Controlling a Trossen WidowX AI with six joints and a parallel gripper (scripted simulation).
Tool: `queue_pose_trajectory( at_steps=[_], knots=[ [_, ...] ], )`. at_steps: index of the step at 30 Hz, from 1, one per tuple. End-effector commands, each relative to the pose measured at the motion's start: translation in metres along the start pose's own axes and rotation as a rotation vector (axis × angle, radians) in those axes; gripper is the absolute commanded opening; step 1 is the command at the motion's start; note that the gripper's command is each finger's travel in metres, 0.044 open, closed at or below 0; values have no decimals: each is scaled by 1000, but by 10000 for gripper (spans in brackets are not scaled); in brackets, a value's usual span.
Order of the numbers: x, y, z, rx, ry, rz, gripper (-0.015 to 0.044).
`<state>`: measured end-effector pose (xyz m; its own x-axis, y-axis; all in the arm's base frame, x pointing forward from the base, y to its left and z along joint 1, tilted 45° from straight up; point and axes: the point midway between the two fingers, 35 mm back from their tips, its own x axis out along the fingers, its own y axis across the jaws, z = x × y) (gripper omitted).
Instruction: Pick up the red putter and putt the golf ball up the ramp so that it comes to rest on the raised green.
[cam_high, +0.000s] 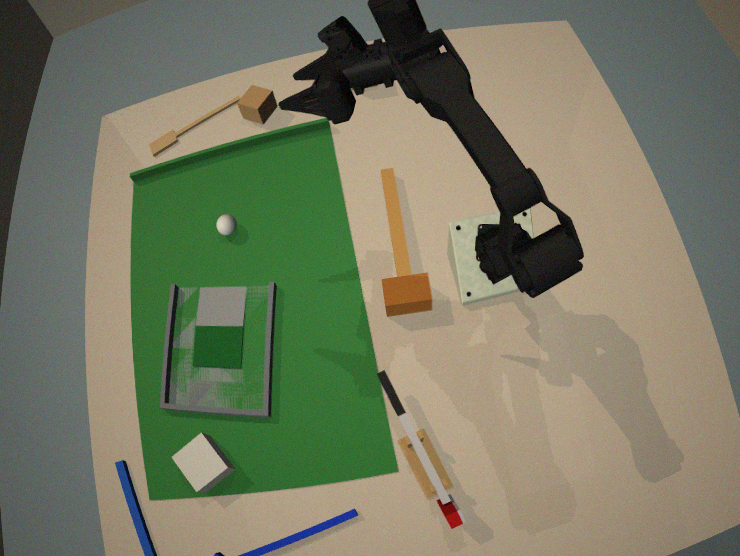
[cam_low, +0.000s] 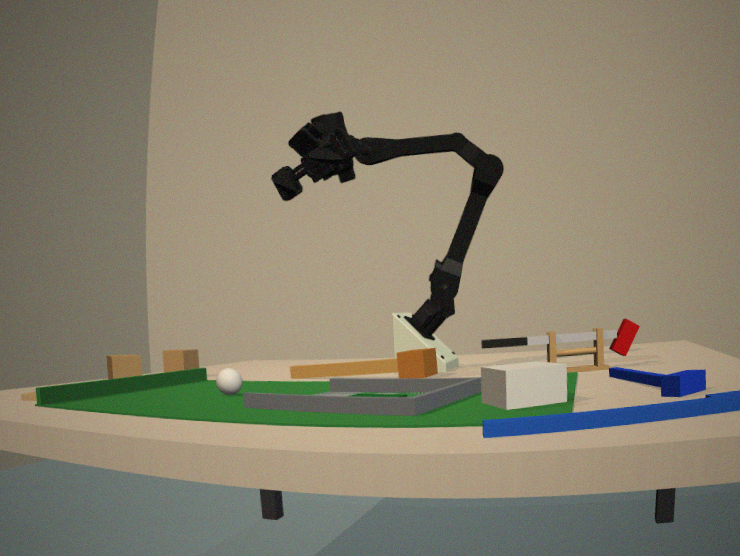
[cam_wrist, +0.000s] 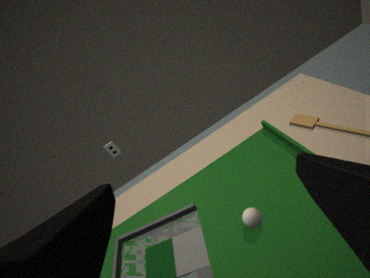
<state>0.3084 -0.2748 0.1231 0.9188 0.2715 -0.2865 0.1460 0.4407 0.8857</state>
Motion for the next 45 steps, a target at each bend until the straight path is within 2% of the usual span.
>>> queue_pose_trajectory(
  at_steps=[1, 7, 14, 20, 29, 45],
  knots=[
    [43, 38, -46, -260, 177, 40, 440],
    [81, 87, -122, -624, 417, 168, 440],
    [91, 137, -216, -1030, 663, 418, 440],
    [71, 174, -295, -1355, 836, 734, 440],
    [5, 212, -387, -1714, 970, 1344, 440],
    [12, 210, -410, -1719, 970, 1359, 440]
  ],
)
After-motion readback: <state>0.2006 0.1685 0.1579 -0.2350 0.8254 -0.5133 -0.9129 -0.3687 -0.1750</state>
